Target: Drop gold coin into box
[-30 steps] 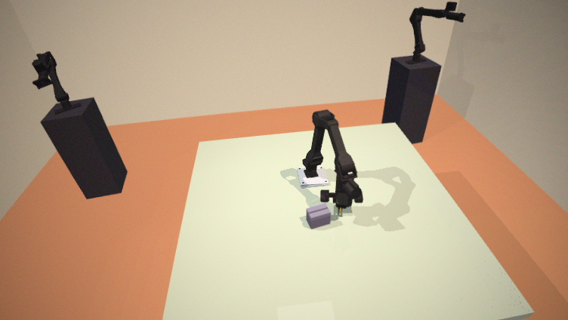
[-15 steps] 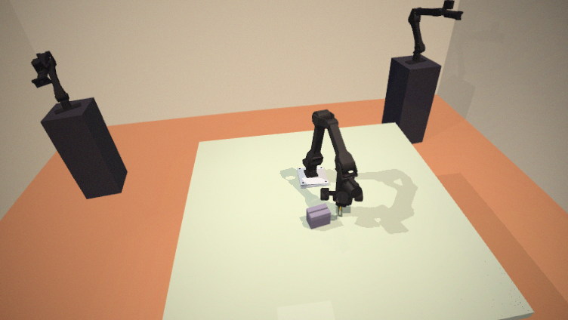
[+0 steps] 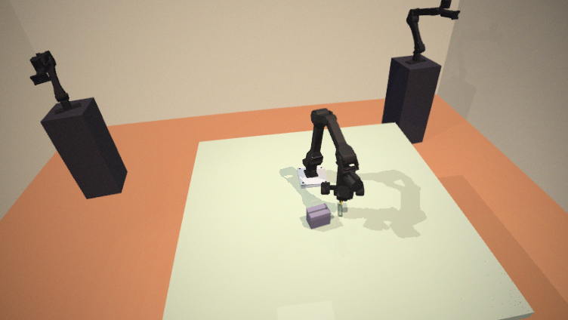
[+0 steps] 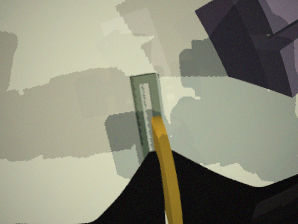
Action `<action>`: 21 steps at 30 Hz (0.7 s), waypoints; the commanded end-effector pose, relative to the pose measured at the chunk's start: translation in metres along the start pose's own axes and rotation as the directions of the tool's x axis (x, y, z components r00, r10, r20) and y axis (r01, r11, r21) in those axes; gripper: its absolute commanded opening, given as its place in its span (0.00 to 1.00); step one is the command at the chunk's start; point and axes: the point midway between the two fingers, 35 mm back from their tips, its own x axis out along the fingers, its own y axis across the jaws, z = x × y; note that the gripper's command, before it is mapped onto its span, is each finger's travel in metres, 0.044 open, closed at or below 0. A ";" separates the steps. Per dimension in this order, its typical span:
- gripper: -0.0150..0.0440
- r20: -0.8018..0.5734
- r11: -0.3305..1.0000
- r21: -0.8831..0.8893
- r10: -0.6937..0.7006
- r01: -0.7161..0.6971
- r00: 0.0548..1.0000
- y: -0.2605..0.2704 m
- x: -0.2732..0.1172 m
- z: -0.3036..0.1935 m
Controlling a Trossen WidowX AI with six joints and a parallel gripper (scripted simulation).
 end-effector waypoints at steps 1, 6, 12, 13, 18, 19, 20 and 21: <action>0.25 0.015 1.000 -0.005 0.010 -0.010 1.000 0.001 -0.014 0.001; 0.25 0.015 1.000 -0.005 0.010 -0.010 1.000 0.001 -0.027 0.000; 0.25 0.014 1.000 -0.005 0.009 -0.009 1.000 -0.001 -0.043 -0.002; 0.25 0.014 1.000 -0.005 0.009 -0.009 1.000 -0.001 -0.045 -0.003; 0.25 0.014 1.000 0.018 0.009 -0.010 1.000 -0.001 -0.046 -0.003; 0.25 0.014 0.999 0.046 0.009 -0.010 1.000 -0.001 -0.046 -0.003; 0.25 0.014 0.997 0.081 0.009 -0.011 1.000 -0.001 -0.046 -0.003; 0.25 0.014 0.993 0.115 0.009 -0.011 1.000 -0.001 -0.046 -0.003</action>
